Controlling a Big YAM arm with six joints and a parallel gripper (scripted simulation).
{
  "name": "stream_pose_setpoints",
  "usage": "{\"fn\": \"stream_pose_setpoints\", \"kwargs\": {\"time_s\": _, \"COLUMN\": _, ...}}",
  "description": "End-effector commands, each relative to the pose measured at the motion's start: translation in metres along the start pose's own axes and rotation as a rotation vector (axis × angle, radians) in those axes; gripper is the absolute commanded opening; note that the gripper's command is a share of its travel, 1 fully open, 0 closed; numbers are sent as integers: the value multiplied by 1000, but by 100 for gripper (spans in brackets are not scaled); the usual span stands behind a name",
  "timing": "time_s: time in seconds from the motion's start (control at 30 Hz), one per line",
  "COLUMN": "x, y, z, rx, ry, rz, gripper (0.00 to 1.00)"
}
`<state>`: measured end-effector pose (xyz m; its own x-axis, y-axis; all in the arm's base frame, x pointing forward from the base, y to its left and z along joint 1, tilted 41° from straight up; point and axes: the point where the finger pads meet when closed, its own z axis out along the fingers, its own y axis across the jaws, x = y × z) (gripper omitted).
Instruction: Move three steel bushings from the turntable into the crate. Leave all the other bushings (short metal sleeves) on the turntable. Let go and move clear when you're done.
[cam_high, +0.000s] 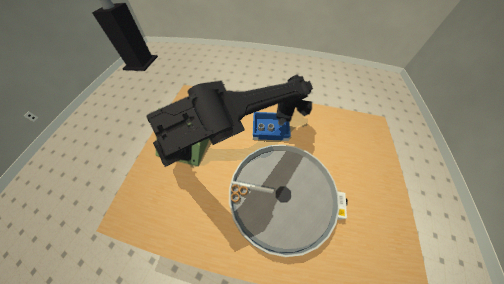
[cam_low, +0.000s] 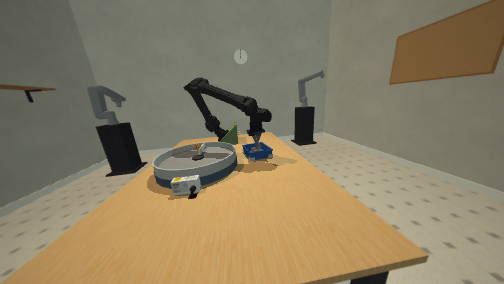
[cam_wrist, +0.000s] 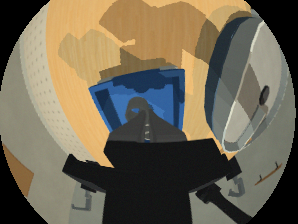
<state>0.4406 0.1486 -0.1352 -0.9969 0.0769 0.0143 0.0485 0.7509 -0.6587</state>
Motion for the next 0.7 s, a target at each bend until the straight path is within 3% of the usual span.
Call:
{"fn": "stream_pose_setpoints", "kwargs": {"time_s": 0.0, "x": -17, "y": 4, "z": -13, "rx": -29, "ry": -34, "rz": 13, "gripper": 0}}
{"fn": "stream_pose_setpoints", "kwargs": {"time_s": 0.23, "x": -17, "y": 4, "z": -12, "rx": -28, "ry": -33, "rz": 13, "gripper": 0}}
{"fn": "stream_pose_setpoints", "kwargs": {"time_s": 0.47, "x": -3, "y": 0, "z": 13, "rx": 0, "ry": 5, "rz": -4, "gripper": 0}}
{"fn": "stream_pose_setpoints", "kwargs": {"time_s": 0.67, "x": -4, "y": 4, "z": 14, "rx": -4, "ry": -4, "rz": -5, "gripper": 0}}
